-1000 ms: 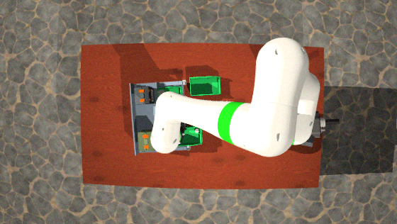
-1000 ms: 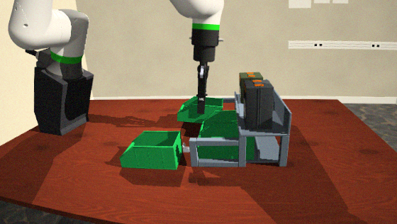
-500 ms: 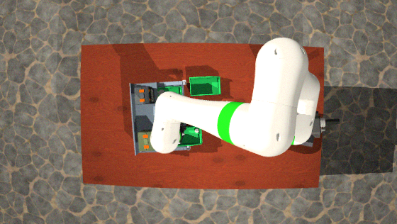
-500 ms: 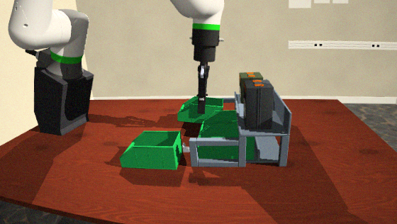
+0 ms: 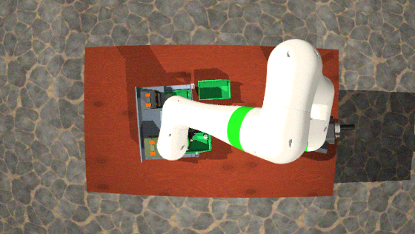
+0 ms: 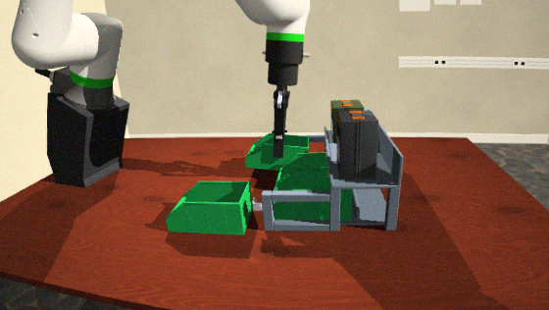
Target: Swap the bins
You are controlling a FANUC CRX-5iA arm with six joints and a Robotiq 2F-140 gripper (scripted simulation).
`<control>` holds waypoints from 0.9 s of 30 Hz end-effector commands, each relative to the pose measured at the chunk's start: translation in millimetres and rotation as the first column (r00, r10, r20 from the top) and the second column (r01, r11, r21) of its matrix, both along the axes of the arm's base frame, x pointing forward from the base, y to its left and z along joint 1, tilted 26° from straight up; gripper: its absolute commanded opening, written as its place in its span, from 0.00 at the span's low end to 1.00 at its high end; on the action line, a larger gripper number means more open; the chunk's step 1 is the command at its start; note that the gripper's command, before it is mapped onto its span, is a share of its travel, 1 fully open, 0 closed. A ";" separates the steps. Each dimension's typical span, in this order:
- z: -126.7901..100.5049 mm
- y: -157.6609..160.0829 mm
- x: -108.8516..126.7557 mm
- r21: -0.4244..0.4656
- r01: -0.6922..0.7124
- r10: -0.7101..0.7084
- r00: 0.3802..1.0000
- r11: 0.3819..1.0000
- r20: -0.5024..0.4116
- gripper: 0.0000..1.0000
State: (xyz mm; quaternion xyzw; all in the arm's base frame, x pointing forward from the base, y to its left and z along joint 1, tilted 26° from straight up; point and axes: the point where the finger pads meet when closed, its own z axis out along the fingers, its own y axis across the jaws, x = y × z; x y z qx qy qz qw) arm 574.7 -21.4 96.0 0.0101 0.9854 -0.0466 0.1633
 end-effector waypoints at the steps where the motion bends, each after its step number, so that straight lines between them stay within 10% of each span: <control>1: 1.0 0.0 0.5 0.000 0.000 0.000 1.000 1.000 0.002 0.10; 27: -6.5 -0.8 4.1 0.000 0.000 0.000 1.000 1.000 0.002 0.10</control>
